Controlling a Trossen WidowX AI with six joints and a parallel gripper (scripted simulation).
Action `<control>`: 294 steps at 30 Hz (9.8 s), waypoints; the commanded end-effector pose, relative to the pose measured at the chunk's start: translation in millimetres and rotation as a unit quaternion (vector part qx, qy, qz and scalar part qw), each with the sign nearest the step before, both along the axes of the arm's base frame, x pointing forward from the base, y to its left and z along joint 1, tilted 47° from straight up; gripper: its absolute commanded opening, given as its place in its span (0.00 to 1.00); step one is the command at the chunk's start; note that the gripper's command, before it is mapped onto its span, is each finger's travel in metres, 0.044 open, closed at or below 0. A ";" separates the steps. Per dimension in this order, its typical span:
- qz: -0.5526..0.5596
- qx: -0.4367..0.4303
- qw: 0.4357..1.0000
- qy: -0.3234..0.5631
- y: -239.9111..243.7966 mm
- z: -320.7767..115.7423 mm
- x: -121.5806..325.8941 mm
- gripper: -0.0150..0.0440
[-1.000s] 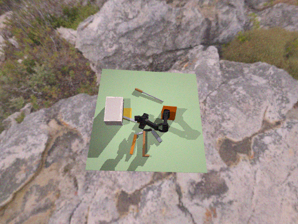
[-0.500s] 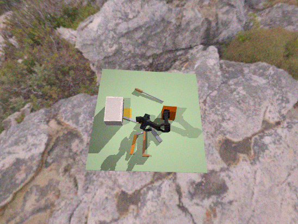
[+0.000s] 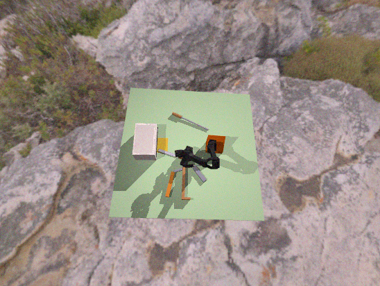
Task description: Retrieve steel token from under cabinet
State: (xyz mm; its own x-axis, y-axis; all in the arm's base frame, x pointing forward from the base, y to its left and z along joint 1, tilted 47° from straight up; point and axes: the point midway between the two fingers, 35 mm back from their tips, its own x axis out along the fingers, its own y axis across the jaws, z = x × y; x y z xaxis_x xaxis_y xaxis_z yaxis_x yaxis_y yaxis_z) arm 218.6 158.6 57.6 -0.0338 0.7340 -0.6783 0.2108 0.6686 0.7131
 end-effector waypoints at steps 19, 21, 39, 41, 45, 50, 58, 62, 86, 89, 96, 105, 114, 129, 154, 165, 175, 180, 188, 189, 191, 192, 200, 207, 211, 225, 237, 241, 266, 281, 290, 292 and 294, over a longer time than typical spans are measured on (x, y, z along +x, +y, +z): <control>0.000 0.000 1.000 0.002 1.1 3.3 -3.4 0.57; 0.000 0.000 1.000 0.002 1.1 3.3 -3.4 0.59; 0.000 0.000 1.000 0.002 1.6 3.0 -3.9 0.71; 0.000 0.000 1.000 0.002 2.3 2.4 -4.9 0.71; 0.000 0.000 1.000 0.002 4.1 1.1 -7.2 0.71; 0.001 0.001 1.000 -0.001 2.7 3.3 -3.8 0.49; 0.001 0.001 1.000 -0.001 2.7 3.3 -3.8 0.40; 0.001 0.001 1.000 -0.001 2.7 3.3 -3.8 0.25; 0.000 0.000 1.000 0.001 0.1 -0.5 17.7 0.25; 0.000 0.000 1.000 0.001 -0.3 -1.1 21.0 0.25; 0.000 -0.001 1.000 0.001 -1.2 -2.5 28.7 0.25; -0.001 -0.001 1.000 0.001 -2.5 -4.4 39.2 0.25; -0.001 -0.001 1.000 0.001 -3.8 -6.3 49.8 0.25; -0.001 -0.001 1.000 0.001 -6.1 -9.6 68.0 0.25; -0.001 -0.001 1.000 0.000 -9.6 -14.5 96.4 0.25; -0.001 -0.001 1.000 0.000 -11.0 -16.5 108.4 0.25; -0.001 -0.001 1.000 0.000 -12.3 -18.2 118.8 0.25; -0.001 -0.001 1.000 0.000 -12.9 -19.0 124.1 0.25; -0.001 -0.001 1.000 -0.001 -13.8 -20.3 132.1 0.25; -0.001 -0.001 1.000 -0.001 -13.9 -20.4 133.1 0.25; -0.001 -0.001 1.000 -0.001 -14.1 -20.7 135.1 0.25; -0.001 -0.001 1.000 -0.001 -14.2 -20.9 136.1 0.25; -0.001 -0.001 1.000 -0.001 -15.1 -22.2 143.9 0.25; -0.001 -0.001 1.000 -0.001 -16.0 -23.5 150.7 0.25; -0.001 -0.001 1.000 -0.001 -17.1 -25.4 151.3 0.25; -0.001 -0.002 1.000 -0.001 -26.2 -36.2 148.3 0.25; -0.001 -0.001 1.000 -0.001 -25.2 -34.9 144.1 0.25; -0.001 -0.001 1.000 -0.001 -24.3 -33.7 140.2 0.25; -0.001 -0.001 1.000 0.000 -19.8 -27.5 114.8 0.25; -0.001 -0.001 1.000 0.000 -17.0 -23.9 98.8 0.25; -0.001 -0.001 1.000 0.001 -15.3 -21.6 88.8 0.25; -0.001 -0.001 1.000 0.001 -14.9 -21.1 86.6 0.25; -0.001 -0.001 1.000 0.001 -14.5 -20.6 84.3 0.25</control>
